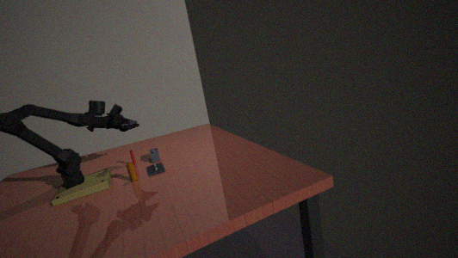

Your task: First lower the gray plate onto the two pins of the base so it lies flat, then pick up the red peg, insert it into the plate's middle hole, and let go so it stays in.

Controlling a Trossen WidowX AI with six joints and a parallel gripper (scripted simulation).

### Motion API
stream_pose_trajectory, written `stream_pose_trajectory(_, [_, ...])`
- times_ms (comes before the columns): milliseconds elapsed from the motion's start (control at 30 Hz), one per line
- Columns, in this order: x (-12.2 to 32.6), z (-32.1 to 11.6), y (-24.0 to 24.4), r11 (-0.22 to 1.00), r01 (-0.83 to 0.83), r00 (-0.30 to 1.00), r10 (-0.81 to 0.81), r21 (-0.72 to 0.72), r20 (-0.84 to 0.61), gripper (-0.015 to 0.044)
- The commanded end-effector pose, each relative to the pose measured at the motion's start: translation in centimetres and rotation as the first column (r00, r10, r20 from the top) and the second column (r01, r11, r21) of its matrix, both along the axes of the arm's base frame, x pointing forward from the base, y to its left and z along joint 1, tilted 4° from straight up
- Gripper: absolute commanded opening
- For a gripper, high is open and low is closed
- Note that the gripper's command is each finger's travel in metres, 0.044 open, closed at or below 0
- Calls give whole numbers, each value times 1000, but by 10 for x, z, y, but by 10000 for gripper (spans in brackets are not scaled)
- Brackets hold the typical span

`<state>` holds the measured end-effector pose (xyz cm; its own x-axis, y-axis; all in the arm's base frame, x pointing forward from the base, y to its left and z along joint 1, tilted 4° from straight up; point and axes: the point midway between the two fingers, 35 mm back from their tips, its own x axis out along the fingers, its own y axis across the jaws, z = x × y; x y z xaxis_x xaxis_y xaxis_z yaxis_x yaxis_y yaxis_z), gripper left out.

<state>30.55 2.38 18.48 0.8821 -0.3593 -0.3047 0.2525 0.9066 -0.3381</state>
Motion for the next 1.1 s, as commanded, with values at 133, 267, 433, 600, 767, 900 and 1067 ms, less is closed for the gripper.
stream_pose_trajectory(133, [16, -2, 4, 991, -78, 985, 60, -107, -159, 440])
stream_pose_trajectory(267, [38, -9, 7, 946, -243, 900, 137, -213, -414, 440])
stream_pose_trajectory(433, [57, -20, 6, 858, -467, 701, 211, -215, -681, 440])
stream_pose_trajectory(600, [67, -30, 2, 747, -658, 433, 279, -90, -857, 440])
stream_pose_trajectory(767, [70, -39, -4, 616, -778, 136, 356, 123, -924, 440])
stream_pose_trajectory(900, [68, -43, -8, 493, -810, -93, 428, 318, -899, 440])
stream_pose_trajectory(1067, [66, -44, -5, 444, -808, -169, 456, 388, -874, 440])
